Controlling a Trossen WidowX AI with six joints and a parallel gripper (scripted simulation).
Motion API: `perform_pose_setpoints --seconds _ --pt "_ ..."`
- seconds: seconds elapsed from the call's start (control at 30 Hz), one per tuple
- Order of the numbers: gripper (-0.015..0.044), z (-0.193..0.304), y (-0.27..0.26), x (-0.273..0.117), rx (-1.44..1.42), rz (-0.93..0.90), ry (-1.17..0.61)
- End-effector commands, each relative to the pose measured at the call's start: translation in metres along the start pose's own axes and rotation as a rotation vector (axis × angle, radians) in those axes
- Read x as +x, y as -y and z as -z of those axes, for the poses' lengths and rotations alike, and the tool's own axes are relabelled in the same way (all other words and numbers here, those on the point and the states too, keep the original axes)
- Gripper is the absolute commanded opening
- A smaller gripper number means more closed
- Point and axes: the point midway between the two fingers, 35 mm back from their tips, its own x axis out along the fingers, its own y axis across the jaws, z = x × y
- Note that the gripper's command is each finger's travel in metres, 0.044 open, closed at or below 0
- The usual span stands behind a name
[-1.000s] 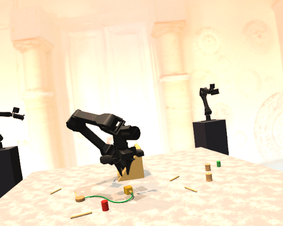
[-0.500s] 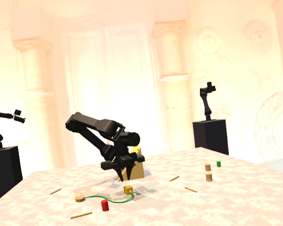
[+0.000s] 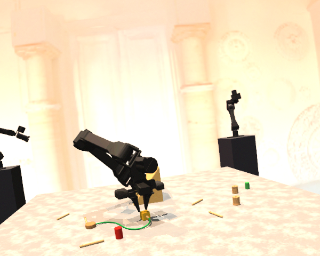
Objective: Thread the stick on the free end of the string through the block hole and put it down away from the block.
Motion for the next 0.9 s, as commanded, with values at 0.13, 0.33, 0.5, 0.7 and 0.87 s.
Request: perform_pose_setpoints --seconds 0.13,0.33,0.5,0.7,0.87 --pt "0.0124 0.0041 0.0 0.0153 -0.008 0.008 -0.006" --pt "0.0124 0.0045 0.0001 0.0176 -0.008 0.009 -0.007" --pt "0.0124 0.0045 0.0001 0.0176 -0.008 0.009 -0.007" --pt "0.0 0.0033 0.0004 0.0162 -0.002 0.004 -0.004" --pt "0.0 0.0033 0.0004 0.0162 -0.002 0.004 -0.004"
